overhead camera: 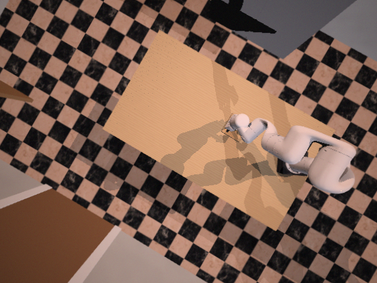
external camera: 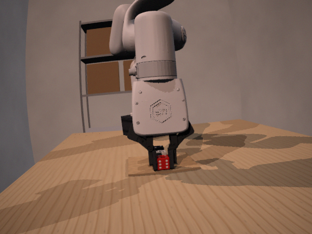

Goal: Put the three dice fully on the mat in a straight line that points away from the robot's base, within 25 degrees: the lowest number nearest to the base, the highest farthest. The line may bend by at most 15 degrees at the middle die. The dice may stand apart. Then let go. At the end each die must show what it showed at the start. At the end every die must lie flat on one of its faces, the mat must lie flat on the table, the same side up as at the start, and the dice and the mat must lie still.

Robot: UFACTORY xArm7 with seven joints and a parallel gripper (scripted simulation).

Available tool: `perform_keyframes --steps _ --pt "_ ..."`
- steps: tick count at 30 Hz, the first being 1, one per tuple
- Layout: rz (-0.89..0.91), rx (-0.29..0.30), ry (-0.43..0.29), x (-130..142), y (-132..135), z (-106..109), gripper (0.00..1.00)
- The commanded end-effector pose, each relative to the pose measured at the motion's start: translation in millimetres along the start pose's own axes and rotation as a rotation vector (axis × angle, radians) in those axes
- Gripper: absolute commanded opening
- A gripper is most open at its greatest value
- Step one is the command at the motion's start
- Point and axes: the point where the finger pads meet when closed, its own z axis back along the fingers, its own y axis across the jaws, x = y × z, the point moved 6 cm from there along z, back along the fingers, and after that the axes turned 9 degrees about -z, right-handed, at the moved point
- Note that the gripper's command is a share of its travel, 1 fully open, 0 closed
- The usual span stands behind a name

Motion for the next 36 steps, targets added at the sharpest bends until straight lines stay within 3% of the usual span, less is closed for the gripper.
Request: perform_keyframes --steps 1,33,36 --pt "0.0 0.001 -0.004 1.4 0.2 1.2 0.21" --pt "0.0 0.001 -0.004 1.4 0.2 1.2 0.21" --pt "0.0 0.001 -0.004 1.4 0.2 1.2 0.25"
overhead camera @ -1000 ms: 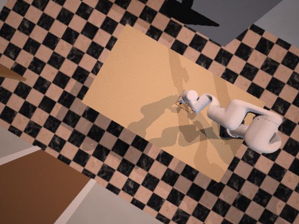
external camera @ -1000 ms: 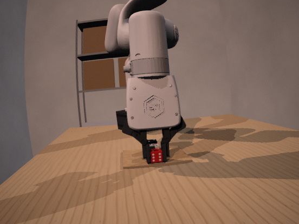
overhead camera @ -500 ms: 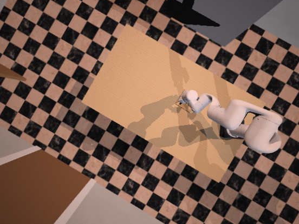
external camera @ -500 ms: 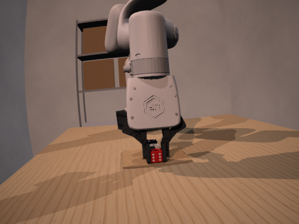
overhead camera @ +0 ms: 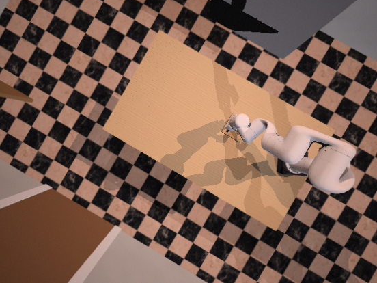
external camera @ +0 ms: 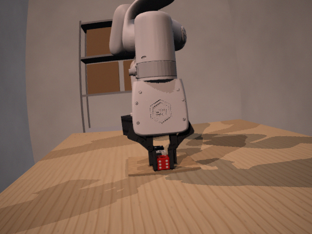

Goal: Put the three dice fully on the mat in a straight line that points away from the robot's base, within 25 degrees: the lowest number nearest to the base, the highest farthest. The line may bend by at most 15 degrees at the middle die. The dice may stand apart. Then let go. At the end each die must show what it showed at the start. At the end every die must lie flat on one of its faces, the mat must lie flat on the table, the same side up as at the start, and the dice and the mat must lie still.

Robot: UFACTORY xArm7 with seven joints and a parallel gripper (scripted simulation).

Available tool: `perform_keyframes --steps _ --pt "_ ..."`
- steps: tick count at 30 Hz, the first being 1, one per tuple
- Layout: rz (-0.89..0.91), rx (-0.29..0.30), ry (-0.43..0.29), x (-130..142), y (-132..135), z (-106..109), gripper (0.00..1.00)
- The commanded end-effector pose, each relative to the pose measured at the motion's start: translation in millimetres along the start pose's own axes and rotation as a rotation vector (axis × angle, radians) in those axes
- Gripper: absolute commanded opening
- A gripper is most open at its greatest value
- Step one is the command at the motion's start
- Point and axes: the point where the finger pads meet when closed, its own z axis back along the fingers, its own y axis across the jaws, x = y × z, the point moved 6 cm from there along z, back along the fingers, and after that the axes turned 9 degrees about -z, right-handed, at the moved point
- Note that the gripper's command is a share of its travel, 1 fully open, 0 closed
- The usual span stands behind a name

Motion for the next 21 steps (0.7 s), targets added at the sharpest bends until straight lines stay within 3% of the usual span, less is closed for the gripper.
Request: perform_keyframes --steps 1,8,12,21 --pt "0.0 0.001 -0.004 1.4 0.2 1.3 0.29" --pt "0.0 0.001 -0.004 1.4 0.2 1.3 0.33" --pt "0.0 0.001 -0.004 1.4 0.2 1.3 0.42" --pt "0.0 0.001 -0.004 1.4 0.2 1.4 0.42"
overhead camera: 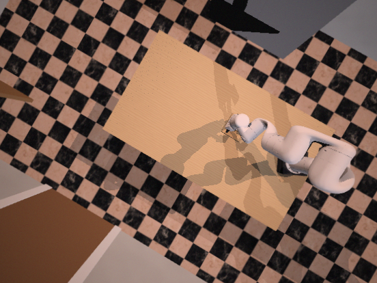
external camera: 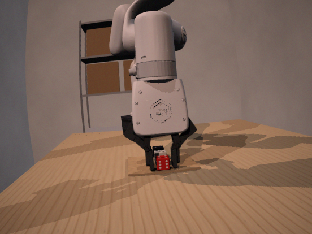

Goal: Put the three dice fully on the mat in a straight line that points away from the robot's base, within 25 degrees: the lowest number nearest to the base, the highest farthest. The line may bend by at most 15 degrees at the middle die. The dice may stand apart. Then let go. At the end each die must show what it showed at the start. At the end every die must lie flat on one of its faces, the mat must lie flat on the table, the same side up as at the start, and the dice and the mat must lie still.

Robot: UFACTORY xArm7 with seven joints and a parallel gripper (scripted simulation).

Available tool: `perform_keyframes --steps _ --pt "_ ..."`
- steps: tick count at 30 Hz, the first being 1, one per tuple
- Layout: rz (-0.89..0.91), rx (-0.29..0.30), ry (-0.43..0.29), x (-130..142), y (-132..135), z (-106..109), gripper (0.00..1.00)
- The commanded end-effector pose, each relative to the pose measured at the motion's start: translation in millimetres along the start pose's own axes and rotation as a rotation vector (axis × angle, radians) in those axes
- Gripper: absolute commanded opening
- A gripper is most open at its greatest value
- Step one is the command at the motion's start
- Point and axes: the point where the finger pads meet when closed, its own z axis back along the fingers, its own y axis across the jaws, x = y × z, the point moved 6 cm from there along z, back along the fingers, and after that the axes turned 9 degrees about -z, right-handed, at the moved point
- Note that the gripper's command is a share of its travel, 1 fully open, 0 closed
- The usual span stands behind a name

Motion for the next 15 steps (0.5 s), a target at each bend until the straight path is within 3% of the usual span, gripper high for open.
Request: perform_keyframes --steps 1,8,15 --pt "0.0 0.001 -0.004 1 0 2 0.42" --pt "0.0 0.001 -0.004 1 0 9 0.42" --pt "0.0 0.001 -0.004 1 0 41 0.42"
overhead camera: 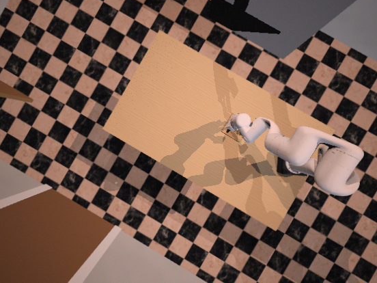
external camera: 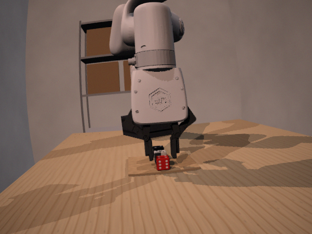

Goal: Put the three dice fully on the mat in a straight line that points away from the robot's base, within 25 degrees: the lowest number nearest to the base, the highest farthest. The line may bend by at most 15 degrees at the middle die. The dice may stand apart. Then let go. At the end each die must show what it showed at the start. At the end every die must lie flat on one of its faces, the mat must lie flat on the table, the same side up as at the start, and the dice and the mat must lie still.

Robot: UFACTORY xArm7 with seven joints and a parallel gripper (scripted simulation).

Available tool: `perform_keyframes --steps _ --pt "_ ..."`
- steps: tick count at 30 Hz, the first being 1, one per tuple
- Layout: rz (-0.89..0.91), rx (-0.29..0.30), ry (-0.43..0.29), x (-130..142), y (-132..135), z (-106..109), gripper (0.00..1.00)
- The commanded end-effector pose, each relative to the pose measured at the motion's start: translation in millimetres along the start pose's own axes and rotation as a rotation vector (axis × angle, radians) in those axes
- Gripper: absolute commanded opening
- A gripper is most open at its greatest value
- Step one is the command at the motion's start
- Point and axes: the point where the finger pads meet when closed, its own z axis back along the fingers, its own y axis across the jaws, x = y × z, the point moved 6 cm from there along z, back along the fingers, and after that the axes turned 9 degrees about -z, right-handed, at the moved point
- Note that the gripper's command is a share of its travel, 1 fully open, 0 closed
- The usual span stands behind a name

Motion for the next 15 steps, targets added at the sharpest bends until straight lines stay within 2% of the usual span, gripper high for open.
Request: perform_keyframes --steps 1,4,6,11,15 --pt "0.0 0.0 -0.004 1 0 26 0.42" --pt "0.0 0.0 -0.004 1 0 43 0.42" --pt "0.0 0.0 -0.004 1 0 43 0.42" --pt "0.0 0.0 -0.004 1 0 63 0.42" --pt "0.0 0.0 -0.004 1 0 70 0.42"
